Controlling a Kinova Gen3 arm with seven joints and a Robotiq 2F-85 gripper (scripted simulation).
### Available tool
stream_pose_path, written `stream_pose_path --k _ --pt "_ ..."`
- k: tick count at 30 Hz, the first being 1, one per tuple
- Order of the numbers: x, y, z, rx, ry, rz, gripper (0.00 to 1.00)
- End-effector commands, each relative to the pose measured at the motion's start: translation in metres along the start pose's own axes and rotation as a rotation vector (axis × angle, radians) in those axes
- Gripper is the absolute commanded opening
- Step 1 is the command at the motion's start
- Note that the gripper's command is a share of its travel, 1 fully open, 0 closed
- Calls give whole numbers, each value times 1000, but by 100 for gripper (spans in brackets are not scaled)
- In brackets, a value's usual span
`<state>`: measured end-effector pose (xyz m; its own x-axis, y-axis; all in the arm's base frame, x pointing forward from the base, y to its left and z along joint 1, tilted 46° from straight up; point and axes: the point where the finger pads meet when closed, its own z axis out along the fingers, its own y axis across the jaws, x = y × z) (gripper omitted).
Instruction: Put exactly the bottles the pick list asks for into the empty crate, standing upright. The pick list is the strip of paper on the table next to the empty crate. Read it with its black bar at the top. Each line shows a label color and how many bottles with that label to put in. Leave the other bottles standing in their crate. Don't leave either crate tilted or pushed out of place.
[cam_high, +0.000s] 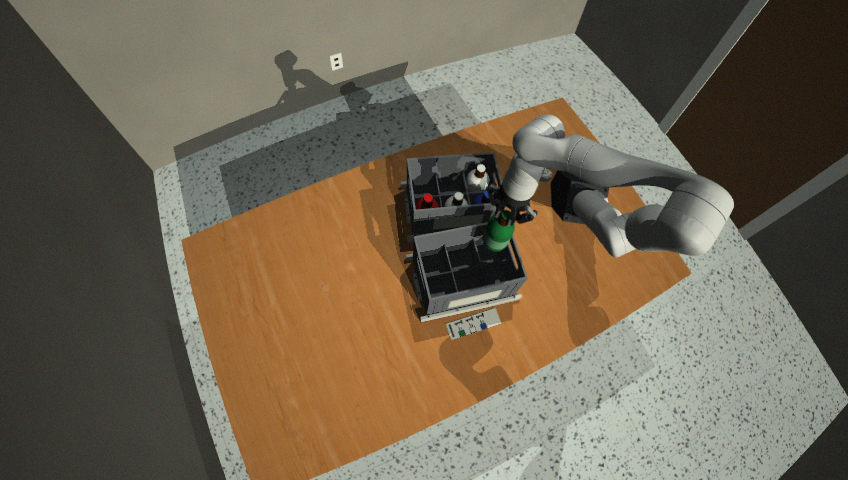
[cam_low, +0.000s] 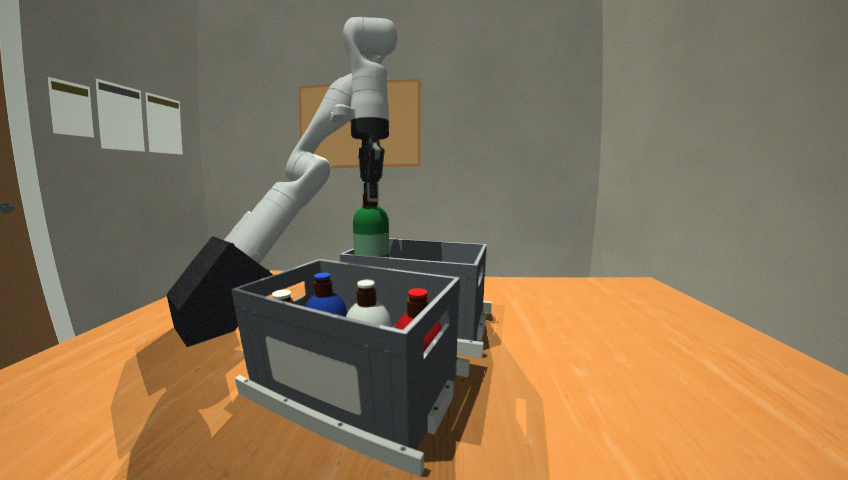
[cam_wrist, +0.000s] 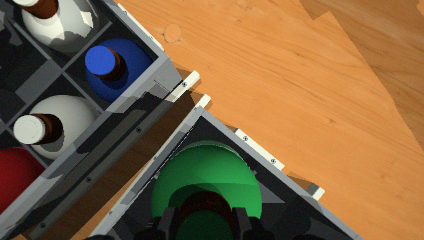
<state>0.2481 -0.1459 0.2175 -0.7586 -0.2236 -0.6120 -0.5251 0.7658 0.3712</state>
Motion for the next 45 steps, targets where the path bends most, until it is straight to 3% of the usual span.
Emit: stream_pose_path --k 1,45 --pt "-1 -1 3 1 -4 -8 10" --pt "-2 -1 43 1 -4 -8 10"
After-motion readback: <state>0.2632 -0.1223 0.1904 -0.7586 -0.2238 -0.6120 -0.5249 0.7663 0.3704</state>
